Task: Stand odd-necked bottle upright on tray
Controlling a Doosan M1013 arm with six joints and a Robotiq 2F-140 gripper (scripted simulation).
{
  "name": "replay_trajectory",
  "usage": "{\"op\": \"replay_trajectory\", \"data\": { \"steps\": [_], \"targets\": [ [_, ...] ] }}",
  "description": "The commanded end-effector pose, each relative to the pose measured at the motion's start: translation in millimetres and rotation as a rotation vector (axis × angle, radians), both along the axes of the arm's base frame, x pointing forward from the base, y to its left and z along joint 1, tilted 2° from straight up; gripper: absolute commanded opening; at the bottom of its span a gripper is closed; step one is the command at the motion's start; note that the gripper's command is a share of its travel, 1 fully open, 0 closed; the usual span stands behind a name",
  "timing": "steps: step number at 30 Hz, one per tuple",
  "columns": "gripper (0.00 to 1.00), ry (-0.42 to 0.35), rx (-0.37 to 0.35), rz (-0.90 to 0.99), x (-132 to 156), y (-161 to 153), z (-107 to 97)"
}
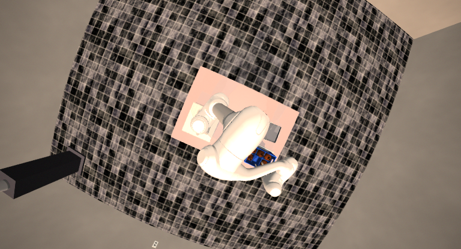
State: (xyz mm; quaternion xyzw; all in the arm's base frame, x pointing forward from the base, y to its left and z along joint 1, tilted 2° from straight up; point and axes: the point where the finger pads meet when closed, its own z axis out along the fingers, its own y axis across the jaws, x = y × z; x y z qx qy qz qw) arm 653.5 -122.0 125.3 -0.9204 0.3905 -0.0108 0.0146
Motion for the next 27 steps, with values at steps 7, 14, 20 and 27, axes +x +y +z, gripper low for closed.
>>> {"op": "replay_trajectory", "data": {
  "steps": [7,14,20,27],
  "targets": [
    [0.38,0.000,0.000,0.000,0.0,0.0,0.1],
    [0.38,0.000,0.000,0.000,0.0,0.0,-0.2],
    [0.38,0.000,0.000,0.000,0.0,0.1,-1.4],
    [0.38,0.000,0.000,0.000,0.2,0.1,-6.0]
  ]
}}
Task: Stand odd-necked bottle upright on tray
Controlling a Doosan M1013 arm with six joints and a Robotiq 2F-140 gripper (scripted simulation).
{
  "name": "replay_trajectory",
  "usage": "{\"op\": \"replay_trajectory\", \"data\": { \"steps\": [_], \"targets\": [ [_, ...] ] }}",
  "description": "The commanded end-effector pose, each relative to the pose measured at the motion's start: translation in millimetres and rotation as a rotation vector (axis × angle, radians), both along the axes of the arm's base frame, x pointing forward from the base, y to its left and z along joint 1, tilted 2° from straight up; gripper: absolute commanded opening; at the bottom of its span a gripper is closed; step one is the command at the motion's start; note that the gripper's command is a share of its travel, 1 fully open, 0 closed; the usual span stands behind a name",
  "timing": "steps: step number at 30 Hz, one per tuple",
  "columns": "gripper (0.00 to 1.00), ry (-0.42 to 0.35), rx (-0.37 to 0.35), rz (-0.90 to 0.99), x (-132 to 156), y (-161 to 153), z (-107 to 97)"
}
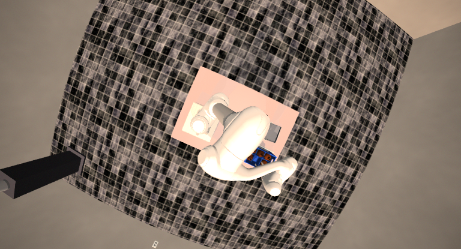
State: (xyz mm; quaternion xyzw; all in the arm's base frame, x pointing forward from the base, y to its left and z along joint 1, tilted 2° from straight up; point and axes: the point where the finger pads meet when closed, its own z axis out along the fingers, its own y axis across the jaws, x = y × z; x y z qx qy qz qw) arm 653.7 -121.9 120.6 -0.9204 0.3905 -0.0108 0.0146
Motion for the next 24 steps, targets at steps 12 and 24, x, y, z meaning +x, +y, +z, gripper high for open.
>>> {"op": "replay_trajectory", "data": {
  "steps": [12,24],
  "targets": [
    [0.38,0.000,0.000,0.000,0,0,-13],
    [0.38,0.000,0.000,0.000,1,0,-25]
  ]
}}
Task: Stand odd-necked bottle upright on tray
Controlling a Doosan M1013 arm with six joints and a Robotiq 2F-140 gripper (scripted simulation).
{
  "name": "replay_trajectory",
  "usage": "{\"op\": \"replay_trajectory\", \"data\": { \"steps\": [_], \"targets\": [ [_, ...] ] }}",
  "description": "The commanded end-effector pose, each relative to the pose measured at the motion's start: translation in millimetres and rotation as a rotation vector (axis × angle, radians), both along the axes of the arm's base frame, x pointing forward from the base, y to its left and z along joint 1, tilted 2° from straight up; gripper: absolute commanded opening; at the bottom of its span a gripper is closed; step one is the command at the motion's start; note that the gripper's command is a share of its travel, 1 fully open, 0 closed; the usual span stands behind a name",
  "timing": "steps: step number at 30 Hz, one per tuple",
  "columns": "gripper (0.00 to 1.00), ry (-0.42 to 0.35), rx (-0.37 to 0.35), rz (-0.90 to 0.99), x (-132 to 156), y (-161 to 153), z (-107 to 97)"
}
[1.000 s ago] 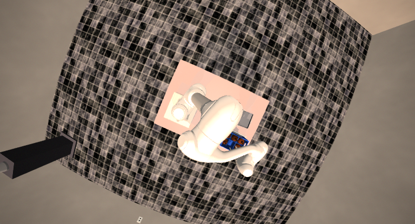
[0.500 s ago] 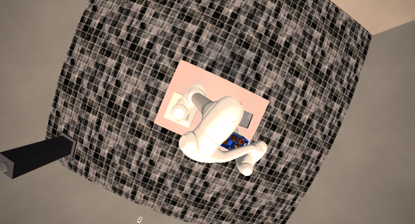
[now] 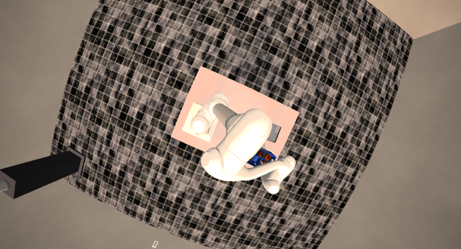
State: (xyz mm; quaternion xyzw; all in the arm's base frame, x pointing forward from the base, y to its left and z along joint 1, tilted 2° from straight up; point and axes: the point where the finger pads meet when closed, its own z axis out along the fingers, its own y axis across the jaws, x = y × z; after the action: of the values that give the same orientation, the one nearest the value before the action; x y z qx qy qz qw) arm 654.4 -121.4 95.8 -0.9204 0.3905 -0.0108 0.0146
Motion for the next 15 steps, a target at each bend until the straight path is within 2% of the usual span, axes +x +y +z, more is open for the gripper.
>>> {"op": "replay_trajectory", "data": {
  "steps": [1,15],
  "targets": [
    [0.38,0.000,0.000,0.000,0.1,0.1,-1.4],
    [0.38,0.000,0.000,0.000,0.4,0.2,-11.1]
  ]
}}
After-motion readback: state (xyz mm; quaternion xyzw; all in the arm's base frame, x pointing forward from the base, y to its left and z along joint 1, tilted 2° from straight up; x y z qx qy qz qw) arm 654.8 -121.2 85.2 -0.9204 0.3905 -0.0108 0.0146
